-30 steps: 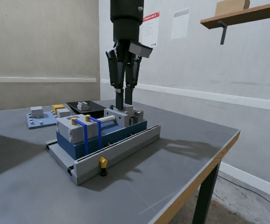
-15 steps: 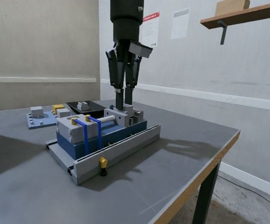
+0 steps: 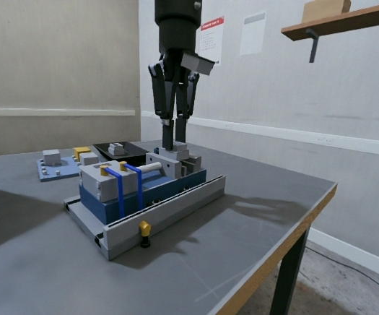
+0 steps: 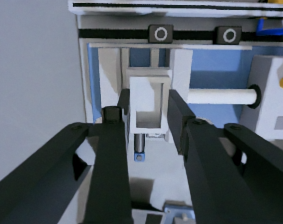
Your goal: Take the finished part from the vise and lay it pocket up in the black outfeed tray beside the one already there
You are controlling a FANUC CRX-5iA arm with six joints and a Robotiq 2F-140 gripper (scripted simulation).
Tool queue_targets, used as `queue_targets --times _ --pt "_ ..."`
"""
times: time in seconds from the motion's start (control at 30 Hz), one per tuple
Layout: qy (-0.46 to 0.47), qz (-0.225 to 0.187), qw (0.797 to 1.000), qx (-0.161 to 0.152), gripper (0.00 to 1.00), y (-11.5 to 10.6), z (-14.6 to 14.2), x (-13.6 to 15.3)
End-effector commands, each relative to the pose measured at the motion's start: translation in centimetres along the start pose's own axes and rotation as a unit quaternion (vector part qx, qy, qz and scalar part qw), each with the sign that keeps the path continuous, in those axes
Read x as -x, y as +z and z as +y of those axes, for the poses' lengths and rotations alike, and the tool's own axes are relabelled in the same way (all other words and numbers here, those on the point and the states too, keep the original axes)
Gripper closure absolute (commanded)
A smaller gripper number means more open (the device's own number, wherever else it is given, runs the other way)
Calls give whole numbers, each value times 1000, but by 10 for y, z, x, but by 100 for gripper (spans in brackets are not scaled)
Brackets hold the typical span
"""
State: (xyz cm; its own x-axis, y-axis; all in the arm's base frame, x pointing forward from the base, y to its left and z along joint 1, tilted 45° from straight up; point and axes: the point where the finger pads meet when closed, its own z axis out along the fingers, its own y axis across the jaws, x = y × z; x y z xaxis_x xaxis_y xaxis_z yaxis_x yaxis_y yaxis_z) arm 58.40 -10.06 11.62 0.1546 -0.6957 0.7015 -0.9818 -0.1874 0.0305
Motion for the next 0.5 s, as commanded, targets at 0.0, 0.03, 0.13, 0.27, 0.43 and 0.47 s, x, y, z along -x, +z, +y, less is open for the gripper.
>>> queue_targets --times 0.0,0.03,0.13,0.27,0.43,0.47 --pt "0 0 1000 -1 90 -5 -1 0" --pt "0 0 1000 -1 90 -7 -1 0" --pt "0 0 1000 -1 90 -11 -1 0" --pt "0 0 1000 -1 90 -16 -1 0" --pt "0 0 1000 -1 90 -25 -1 0" --pt "0 0 1000 -1 90 -26 -1 0"
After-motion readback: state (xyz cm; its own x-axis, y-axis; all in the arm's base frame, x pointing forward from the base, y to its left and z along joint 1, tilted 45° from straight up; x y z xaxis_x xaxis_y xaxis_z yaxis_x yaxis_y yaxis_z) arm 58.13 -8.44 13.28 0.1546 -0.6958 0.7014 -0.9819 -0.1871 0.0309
